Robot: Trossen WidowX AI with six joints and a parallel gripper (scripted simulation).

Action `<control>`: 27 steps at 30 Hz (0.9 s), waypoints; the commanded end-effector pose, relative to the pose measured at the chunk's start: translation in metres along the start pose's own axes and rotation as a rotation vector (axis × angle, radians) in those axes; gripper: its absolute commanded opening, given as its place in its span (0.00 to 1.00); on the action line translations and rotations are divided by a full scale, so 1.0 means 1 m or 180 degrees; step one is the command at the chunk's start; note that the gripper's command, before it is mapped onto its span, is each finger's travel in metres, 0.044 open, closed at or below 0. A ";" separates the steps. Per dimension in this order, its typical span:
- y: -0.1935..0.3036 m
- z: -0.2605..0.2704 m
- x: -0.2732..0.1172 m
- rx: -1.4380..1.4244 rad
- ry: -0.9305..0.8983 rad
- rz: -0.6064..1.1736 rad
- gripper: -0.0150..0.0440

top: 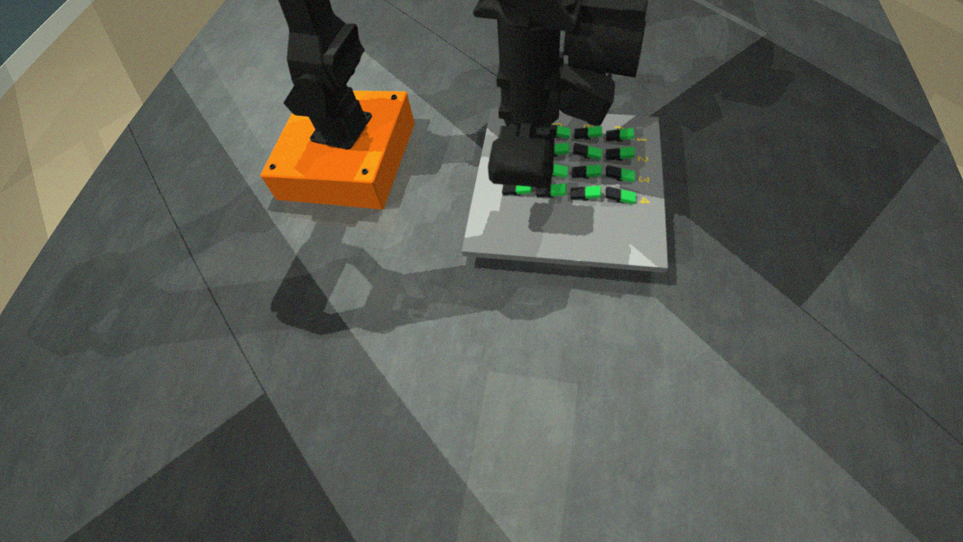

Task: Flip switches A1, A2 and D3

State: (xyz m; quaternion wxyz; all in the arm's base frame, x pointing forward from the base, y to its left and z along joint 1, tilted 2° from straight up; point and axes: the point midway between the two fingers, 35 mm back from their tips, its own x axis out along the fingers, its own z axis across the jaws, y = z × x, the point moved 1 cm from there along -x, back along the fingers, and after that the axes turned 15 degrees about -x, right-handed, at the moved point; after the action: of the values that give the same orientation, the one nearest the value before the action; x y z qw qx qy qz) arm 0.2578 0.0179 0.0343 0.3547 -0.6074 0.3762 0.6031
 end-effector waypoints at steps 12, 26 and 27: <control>-0.001 -0.001 -0.012 -0.0001 0.0006 -0.0012 0.25; -0.049 0.003 -0.071 -0.0012 0.0033 -0.0079 0.25; -0.050 0.003 -0.071 -0.0011 0.0033 -0.0079 0.25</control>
State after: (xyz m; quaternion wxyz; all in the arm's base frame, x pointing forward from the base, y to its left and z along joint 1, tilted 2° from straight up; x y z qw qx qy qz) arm 0.2923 0.0395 0.1045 0.3617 -0.6195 0.3646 0.5937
